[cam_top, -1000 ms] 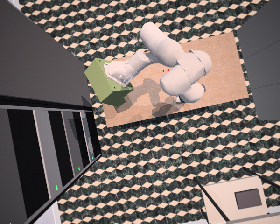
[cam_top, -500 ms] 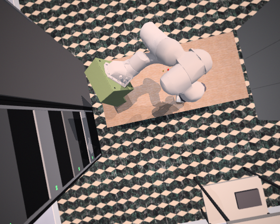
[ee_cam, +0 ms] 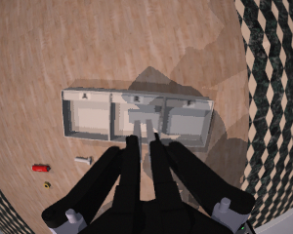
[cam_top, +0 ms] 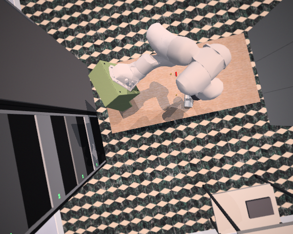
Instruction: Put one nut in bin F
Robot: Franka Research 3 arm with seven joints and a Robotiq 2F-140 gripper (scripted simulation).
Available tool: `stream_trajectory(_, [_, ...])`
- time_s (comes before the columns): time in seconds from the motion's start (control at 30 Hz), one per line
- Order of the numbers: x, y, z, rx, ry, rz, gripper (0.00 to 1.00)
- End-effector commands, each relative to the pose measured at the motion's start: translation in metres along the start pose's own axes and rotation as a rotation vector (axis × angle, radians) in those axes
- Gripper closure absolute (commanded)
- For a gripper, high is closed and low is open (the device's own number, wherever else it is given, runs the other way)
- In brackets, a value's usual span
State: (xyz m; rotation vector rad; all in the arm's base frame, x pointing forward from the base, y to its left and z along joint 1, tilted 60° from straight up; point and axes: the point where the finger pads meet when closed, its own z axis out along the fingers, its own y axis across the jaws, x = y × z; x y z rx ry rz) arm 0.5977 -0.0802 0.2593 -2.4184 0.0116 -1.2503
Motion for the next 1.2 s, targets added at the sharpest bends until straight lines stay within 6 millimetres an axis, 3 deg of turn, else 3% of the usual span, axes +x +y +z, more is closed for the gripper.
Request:
stream_trajectory(0.0, [0.004,-0.013,-0.001,-0.010,0.016,0.073,0.95])
stream_trajectory(0.5, [0.004,-0.013,-0.001,-0.010,0.016,0.073,0.95])
stream_trajectory(1.17, [0.004,-0.013,0.045,-0.010,0.016,0.073,0.95])
